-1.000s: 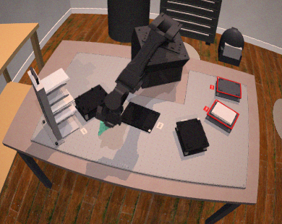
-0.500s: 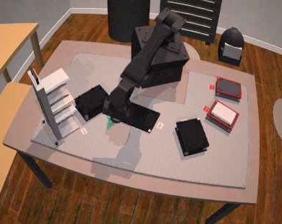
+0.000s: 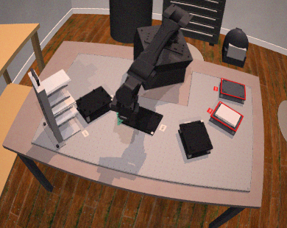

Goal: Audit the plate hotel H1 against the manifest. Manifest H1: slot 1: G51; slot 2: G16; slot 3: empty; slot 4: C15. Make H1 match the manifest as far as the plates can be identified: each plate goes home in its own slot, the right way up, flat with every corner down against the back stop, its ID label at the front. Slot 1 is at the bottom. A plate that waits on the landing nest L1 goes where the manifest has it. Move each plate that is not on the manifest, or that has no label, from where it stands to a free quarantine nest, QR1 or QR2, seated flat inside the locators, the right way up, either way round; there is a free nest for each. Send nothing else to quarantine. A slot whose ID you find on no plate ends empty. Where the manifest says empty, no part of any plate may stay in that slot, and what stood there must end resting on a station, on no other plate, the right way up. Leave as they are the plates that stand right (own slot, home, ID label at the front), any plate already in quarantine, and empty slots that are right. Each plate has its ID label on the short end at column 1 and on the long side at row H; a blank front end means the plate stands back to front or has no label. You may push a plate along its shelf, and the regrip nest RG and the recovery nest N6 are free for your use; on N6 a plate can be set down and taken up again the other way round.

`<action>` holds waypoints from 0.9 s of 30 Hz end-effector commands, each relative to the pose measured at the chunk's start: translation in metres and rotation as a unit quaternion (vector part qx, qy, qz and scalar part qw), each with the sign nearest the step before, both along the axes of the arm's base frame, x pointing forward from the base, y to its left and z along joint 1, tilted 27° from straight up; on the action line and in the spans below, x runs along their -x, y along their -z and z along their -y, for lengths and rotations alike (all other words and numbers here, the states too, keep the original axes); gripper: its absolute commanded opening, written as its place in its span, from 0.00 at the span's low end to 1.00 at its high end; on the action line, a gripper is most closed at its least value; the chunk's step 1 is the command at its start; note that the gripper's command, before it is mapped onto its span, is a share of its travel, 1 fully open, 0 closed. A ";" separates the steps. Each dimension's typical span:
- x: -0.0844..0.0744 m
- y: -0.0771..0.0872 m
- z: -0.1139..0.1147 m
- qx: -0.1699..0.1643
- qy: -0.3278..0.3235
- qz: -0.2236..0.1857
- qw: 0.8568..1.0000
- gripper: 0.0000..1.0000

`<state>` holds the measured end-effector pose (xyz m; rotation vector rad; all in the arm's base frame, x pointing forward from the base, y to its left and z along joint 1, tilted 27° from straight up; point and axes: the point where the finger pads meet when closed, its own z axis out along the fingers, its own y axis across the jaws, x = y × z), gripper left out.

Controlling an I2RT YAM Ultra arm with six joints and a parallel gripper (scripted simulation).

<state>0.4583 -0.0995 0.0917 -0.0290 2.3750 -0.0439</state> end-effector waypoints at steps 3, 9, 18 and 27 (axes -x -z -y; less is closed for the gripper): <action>0.011 -0.011 -0.005 -0.017 -0.003 -0.011 1.000 0.00; 0.022 -0.010 -0.012 -0.025 -0.005 -0.022 0.999 0.00; 0.048 -0.007 -0.028 -0.051 -0.015 -0.060 0.997 0.00; 0.068 -0.005 -0.039 -0.071 -0.021 -0.087 0.993 0.00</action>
